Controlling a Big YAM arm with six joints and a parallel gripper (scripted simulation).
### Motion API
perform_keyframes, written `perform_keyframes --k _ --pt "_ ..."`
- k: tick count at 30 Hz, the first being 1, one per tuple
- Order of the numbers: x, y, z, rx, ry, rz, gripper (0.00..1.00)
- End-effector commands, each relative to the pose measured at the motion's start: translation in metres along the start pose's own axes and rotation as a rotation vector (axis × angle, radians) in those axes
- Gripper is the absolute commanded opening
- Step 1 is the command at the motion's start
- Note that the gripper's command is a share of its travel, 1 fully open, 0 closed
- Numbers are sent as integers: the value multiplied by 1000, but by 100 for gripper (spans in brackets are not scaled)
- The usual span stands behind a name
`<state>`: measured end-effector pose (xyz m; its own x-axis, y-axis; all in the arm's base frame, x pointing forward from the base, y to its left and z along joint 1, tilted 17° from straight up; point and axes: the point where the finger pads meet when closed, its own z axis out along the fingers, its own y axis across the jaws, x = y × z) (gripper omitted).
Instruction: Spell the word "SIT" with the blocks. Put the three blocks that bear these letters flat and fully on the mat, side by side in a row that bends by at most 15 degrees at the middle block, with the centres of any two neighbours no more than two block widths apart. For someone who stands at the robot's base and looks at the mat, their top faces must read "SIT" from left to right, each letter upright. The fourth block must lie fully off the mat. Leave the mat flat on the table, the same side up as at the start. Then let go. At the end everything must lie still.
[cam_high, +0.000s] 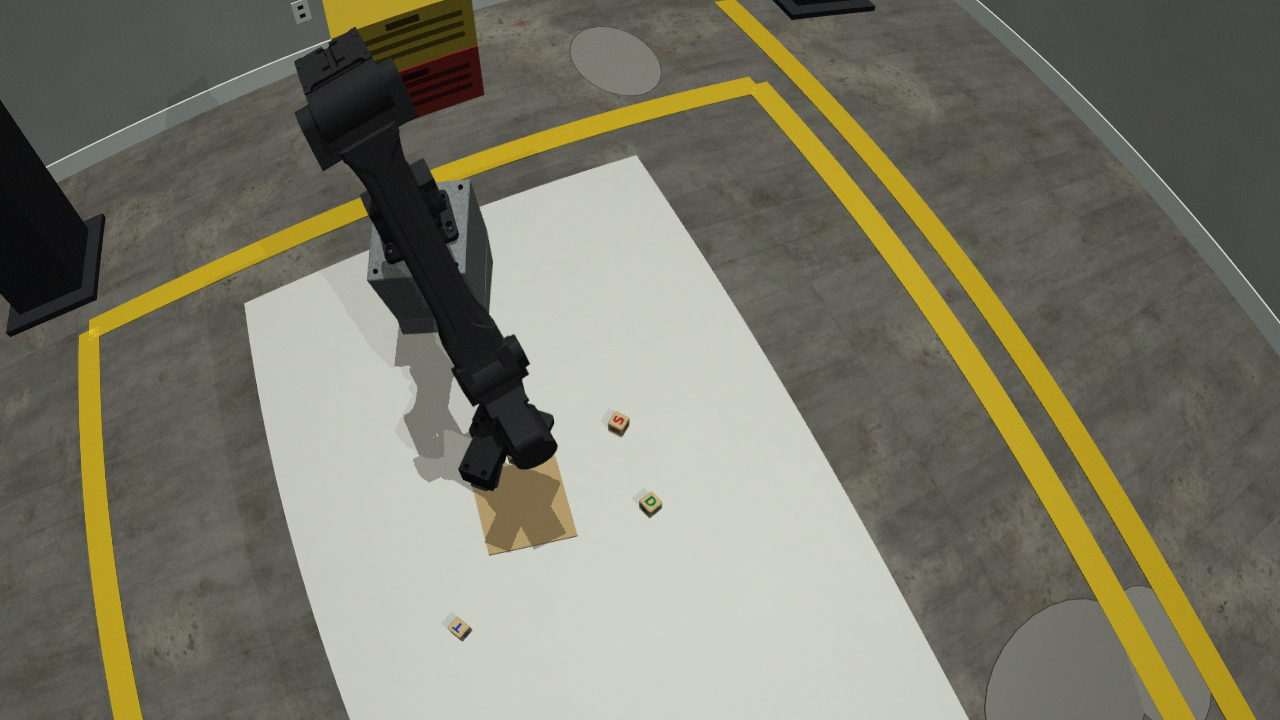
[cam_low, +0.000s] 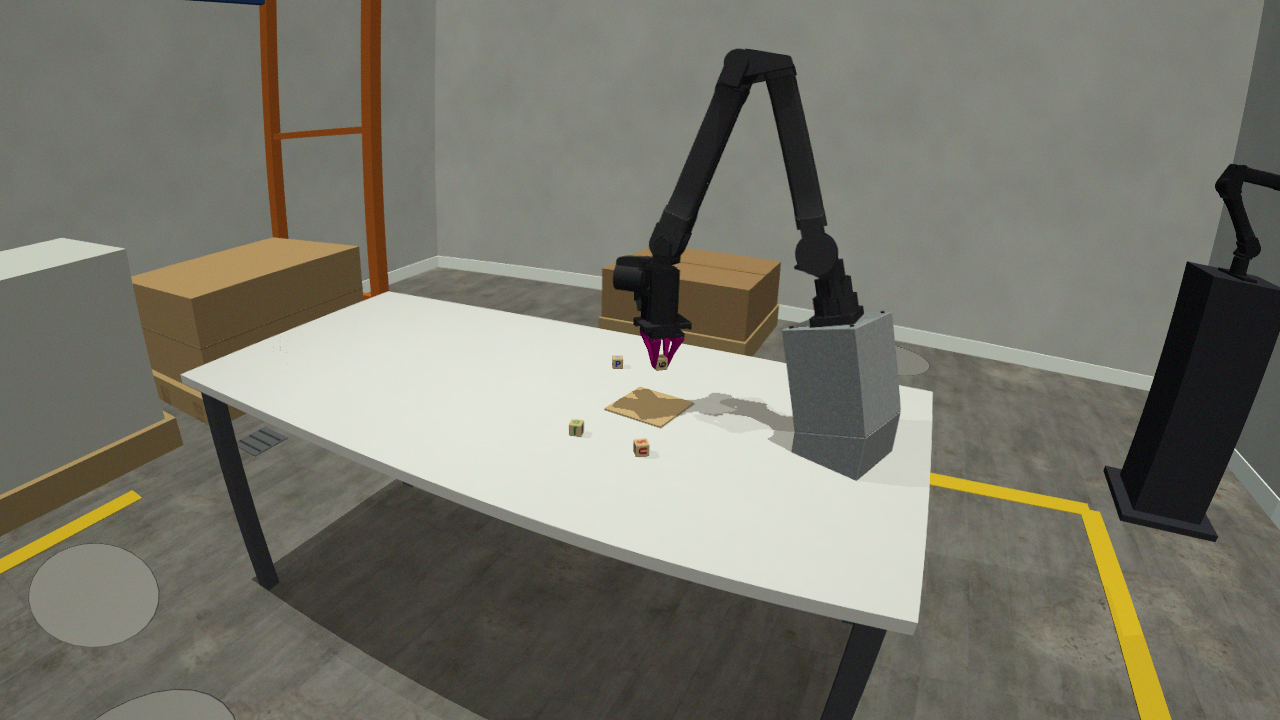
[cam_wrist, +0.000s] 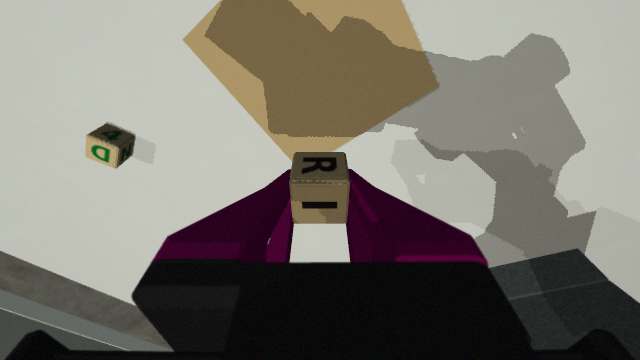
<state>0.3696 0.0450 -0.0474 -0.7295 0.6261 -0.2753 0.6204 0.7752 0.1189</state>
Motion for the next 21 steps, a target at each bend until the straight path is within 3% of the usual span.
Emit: perform_keyframes --k 1,7,11,12,21 --pt "-11 4 2 6 -1 -134 22" --pt "-17 6 2 2 1 -477 22" --pt "-19 7 2 0 -1 -570 22" --pt "-21 7 2 1 0 -688 22" --pt "-34 9 1 -2 -16 -1101 22"
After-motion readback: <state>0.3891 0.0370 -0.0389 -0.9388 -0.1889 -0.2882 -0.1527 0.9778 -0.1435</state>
